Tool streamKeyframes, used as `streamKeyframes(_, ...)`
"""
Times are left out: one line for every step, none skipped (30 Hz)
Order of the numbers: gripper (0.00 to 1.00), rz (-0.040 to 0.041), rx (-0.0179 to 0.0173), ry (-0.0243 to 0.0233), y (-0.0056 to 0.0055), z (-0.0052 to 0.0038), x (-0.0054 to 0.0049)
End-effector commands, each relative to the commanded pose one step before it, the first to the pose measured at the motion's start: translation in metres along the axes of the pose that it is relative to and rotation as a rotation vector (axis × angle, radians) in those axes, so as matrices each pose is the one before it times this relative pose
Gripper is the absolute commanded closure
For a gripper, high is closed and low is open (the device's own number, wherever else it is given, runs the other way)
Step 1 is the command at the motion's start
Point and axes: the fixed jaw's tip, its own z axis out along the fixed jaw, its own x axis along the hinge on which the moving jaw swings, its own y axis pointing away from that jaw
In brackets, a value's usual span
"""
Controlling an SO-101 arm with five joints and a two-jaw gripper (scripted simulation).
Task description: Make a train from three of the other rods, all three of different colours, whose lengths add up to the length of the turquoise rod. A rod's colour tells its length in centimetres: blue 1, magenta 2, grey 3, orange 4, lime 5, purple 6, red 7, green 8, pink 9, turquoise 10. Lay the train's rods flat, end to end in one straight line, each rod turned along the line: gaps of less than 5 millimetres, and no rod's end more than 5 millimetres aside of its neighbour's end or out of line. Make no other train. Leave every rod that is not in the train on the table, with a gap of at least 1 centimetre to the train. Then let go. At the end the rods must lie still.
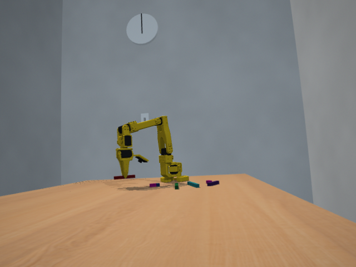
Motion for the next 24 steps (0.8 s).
streamKeyframes(1.0,-0.00009,0.01611,0.08607,-0.00325,-0.019661,0.00894)
streamKeyframes(1.0,0.0,0.00002,0.0,-0.00004,-0.000405,-0.00004)
streamKeyframes(1.0,0.0,0.00001,0.0,-0.00002,-0.000223,-0.00002)
streamKeyframes(1.0,0.0,0.0,0.0,-0.00001,-0.000088,-0.00001)
streamKeyframes(1.0,0.0,0.0,0.0,0.0,0.0,0.0)
streamKeyframes(1.0,0.0,0.0,0.0,0.0,0.0,0.0)
streamKeyframes(1.0,0.0,0.0,0.0,0.0,-0.000013,0.0)
streamKeyframes(1.0,0.00005,0.00001,0.0,-0.00002,0.000003,-0.00001)
streamKeyframes(1.0,0.00033,0.00005,-0.00001,-0.00014,0.000018,-0.00005)
streamKeyframes(1.0,0.00083,0.00013,-0.00002,-0.00036,0.000046,-0.00012)
streamKeyframes(1.0,0.00149,0.00023,-0.00004,-0.00065,0.000083,-0.00022)
streamKeyframes(1.0,0.00228,0.00036,-0.00007,-0.00099,0.000127,-0.00035)
streamKeyframes(1.0,0.00314,0.00049,-0.0001,-0.00136,0.000175,-0.00049)
streamKeyframes(1.0,0.00404,0.00063,-0.00013,-0.00173,0.000224,-0.00065)
streamKeyframes(1.0,0.00493,0.00076,-0.00017,-0.0021,0.000274,-0.00082)
streamKeyframes(1.0,0.00578,0.00089,-0.00021,-0.00245,0.000321,-0.001)
streamKeyframes(1.0,0.00656,0.00101,-0.00026,-0.00275,0.000365,-0.00119)
streamKeyframes(1.0,0.00725,0.00111,-0.00031,-0.00301,0.000404,-0.00138)
streamKeyframes(1.0,0.00783,0.00119,-0.00037,-0.0032,0.000437,-0.00157)
streamKeyframes(1.0,0.00828,0.00124,-0.00042,-0.00333,0.000463,-0.00174)
streamKeyframes(1.0,0.00858,0.00128,-0.00047,-0.0034,0.000481,-0.0019)
streamKeyframes(1.0,0.0,0.0,0.0,0.0,0.0,0.0)
streamKeyframes(1.0,0.0,0.0,0.0,0.0,0.0,0.0)
streamKeyframes(1.0,0.00874,0.00129,-0.00051,-0.0034,0.00049,-0.00202)
